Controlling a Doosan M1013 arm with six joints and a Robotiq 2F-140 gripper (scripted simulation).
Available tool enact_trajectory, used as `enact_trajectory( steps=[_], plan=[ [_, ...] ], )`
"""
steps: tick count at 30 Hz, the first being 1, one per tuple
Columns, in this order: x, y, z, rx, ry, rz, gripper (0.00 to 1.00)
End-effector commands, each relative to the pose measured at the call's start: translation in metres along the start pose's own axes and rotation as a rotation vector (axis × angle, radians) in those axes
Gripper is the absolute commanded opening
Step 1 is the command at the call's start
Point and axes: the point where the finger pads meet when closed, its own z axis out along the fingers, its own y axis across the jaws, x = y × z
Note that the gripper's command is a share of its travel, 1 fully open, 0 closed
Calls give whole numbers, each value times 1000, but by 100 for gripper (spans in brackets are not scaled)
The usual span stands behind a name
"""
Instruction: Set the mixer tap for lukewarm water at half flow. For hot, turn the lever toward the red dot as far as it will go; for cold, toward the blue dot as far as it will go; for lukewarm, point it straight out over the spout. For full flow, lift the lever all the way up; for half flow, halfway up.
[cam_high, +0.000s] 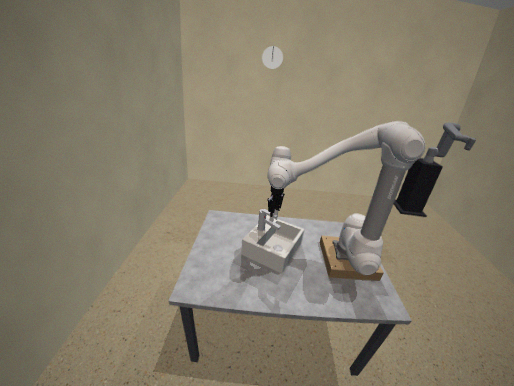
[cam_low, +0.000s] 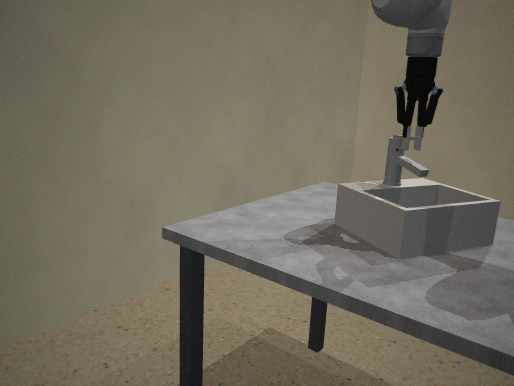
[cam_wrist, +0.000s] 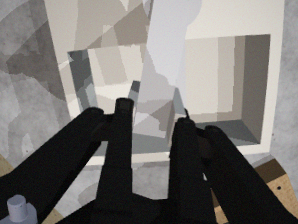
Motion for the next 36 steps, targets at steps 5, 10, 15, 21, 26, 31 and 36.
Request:
enact_trajectory(
  steps=[5, 10, 15, 21, 26, 31, 36],
  plan=[
    [0, 3, 0, 0, 0, -35, 0],
    [1, 14, 0, 0, 0, -158, 0],
    [3, 22, 0, 0, 0, -252, 0],
    [3, 23, 0, 0, 0, -262, 0],
    [3, 23, 0, 0, 0, -262, 0],
    [3, 23, 0, 0, 0, -262, 0],
    [3, 23, 0, 0, 0, -262, 0]
  ],
)
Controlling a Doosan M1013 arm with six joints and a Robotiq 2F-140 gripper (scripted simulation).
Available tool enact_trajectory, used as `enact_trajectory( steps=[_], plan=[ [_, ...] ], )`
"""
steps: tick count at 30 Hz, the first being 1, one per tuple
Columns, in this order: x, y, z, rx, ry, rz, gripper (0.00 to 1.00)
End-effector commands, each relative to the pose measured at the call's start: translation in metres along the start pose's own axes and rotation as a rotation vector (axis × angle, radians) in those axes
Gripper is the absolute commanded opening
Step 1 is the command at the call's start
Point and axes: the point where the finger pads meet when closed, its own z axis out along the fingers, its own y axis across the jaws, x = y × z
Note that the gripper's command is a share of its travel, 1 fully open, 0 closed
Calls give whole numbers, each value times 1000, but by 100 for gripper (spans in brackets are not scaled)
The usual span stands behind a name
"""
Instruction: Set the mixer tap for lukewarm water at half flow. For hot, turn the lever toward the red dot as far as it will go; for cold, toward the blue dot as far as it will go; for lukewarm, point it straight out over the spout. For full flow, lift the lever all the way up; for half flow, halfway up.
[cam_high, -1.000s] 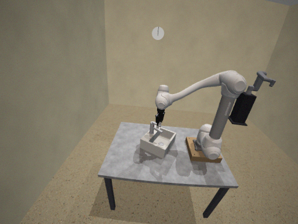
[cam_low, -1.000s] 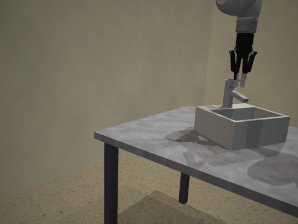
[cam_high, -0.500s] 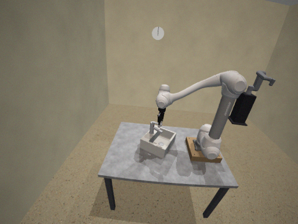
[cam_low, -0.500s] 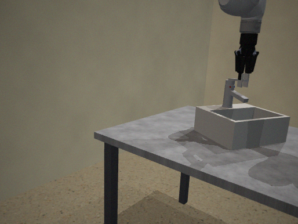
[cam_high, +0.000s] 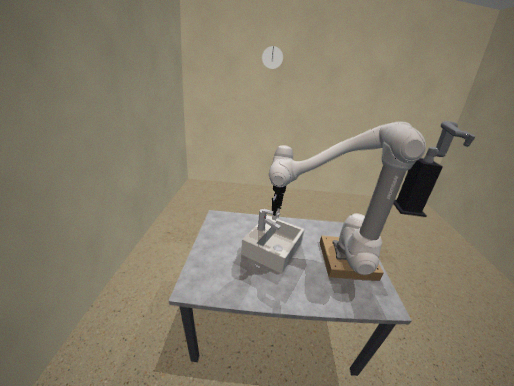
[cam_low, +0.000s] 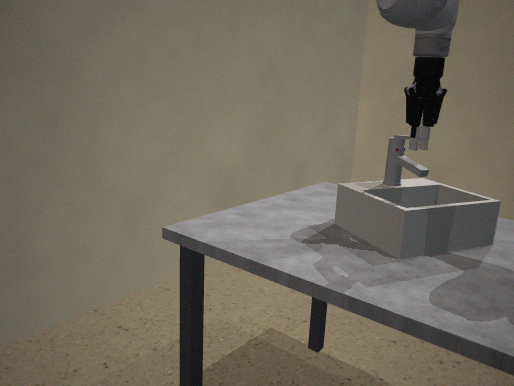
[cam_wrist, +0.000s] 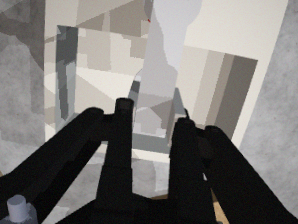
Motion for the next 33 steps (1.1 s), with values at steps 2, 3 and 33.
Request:
enact_trajectory(
  steps=[2, 3, 33],
  plan=[
    [0, 0, 0, 0, 0, 0, 0],
    [0, 0, 0, 0, 0, 0, 0],
    [0, 0, 0, 0, 0, 0, 39]
  ],
)
